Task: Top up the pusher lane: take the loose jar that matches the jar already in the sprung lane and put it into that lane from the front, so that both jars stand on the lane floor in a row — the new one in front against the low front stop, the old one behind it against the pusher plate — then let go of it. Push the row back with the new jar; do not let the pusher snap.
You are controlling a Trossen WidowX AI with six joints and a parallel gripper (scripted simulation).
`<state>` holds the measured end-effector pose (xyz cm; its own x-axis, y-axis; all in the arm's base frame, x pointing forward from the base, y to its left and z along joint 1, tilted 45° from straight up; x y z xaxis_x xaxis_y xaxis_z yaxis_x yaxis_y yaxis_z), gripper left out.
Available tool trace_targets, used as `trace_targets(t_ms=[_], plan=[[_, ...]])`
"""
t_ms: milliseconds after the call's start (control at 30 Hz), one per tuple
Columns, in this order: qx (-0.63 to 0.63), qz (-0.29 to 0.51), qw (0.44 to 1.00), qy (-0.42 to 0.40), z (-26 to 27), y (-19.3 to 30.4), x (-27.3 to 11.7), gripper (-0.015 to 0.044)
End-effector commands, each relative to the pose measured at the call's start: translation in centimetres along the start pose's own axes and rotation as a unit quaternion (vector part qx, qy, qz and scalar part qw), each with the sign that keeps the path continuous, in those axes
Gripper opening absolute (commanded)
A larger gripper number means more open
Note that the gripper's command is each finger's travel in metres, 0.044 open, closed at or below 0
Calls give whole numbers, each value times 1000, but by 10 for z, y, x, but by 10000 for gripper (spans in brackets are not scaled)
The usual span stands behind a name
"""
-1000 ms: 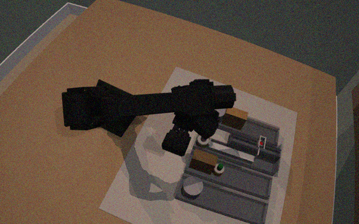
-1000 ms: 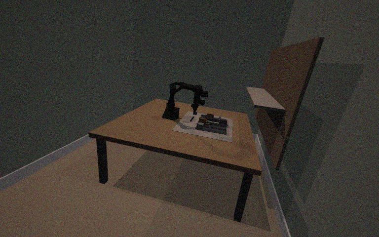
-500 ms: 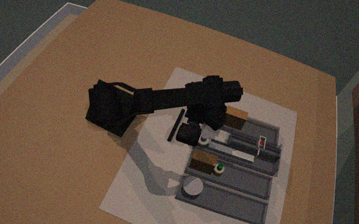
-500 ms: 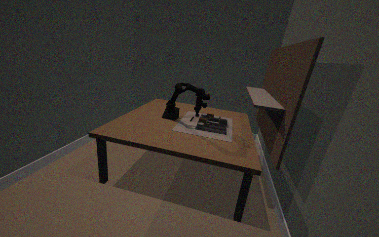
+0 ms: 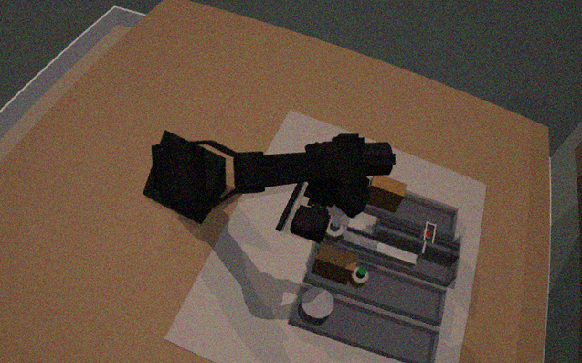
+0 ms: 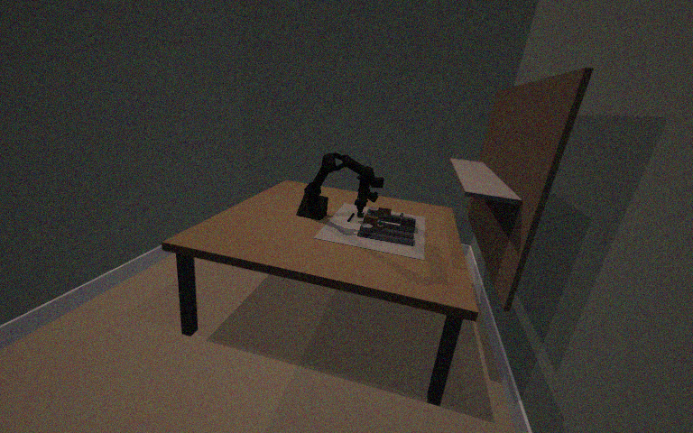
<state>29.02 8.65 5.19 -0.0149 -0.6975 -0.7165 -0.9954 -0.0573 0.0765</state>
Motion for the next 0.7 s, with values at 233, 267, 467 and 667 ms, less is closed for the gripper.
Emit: trace_targets(t_ms=[233, 267, 467, 667], plan=[[-3, -3, 1000, 3, 0, -3, 2, 0], [-3, -3, 1000, 3, 0, -3, 2, 0], [-3, -3, 1000, 3, 0, -6, 2, 0], [-3, -3, 1000, 3, 0, -8, 2, 0]])
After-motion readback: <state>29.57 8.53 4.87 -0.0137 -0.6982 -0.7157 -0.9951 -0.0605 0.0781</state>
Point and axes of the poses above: the point midway between the two fingers, 35 mm back from their tips, its own x axis out along the fingers, its own z axis across the jaws, y = z × x, the point moved 9 cm from there along -x, back along the fingers, and after that the axes turned 1 degree about -x, right-handed, at the moved point
